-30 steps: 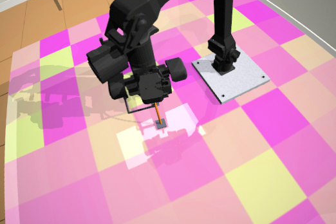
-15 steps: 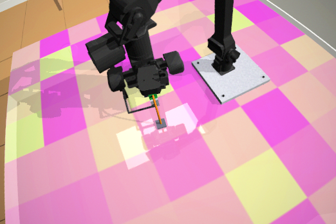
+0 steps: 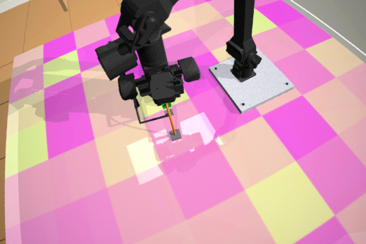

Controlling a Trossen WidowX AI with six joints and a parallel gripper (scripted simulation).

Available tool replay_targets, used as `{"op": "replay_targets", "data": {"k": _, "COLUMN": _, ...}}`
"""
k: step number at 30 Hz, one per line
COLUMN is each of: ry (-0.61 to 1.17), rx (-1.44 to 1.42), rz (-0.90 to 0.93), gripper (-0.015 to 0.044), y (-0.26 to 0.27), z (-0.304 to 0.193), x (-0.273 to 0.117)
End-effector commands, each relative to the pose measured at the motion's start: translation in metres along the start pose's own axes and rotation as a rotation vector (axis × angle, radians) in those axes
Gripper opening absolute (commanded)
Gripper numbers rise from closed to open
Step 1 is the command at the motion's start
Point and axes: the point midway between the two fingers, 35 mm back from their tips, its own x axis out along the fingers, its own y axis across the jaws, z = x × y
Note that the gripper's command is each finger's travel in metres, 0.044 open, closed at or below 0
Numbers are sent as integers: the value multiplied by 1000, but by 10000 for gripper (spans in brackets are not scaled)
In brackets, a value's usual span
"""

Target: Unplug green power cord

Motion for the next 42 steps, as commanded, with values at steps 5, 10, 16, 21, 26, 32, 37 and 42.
{"op": "replay_targets", "data": {"k": 5, "ry": 0, "rx": 0, "rz": 1, "gripper": 81, "y": 0, "z": 0, "x": 1}}
{"op": "replay_targets", "data": {"k": 10, "ry": 0, "rx": 0, "rz": 1, "gripper": 28, "y": 0, "z": 0, "x": 1}}
{"op": "replay_targets", "data": {"k": 16, "ry": 0, "rx": 0, "rz": 1, "gripper": 0, "y": 0, "z": 1, "x": 1}}
{"op": "replay_targets", "data": {"k": 21, "ry": 0, "rx": 0, "rz": 1, "gripper": 0, "y": -1, "z": 7, "x": 1}}
{"op": "replay_targets", "data": {"k": 26, "ry": 0, "rx": -1, "rz": 1, "gripper": 0, "y": -1, "z": 14, "x": 1}}
{"op": "replay_targets", "data": {"k": 32, "ry": 0, "rx": -1, "rz": 2, "gripper": 0, "y": -2, "z": 24, "x": 1}}
{"op": "replay_targets", "data": {"k": 37, "ry": 0, "rx": -2, "rz": 2, "gripper": 0, "y": -2, "z": 32, "x": 1}}
{"op": "replay_targets", "data": {"k": 42, "ry": 0, "rx": -2, "rz": 2, "gripper": 0, "y": -1, "z": 40, "x": 0}}
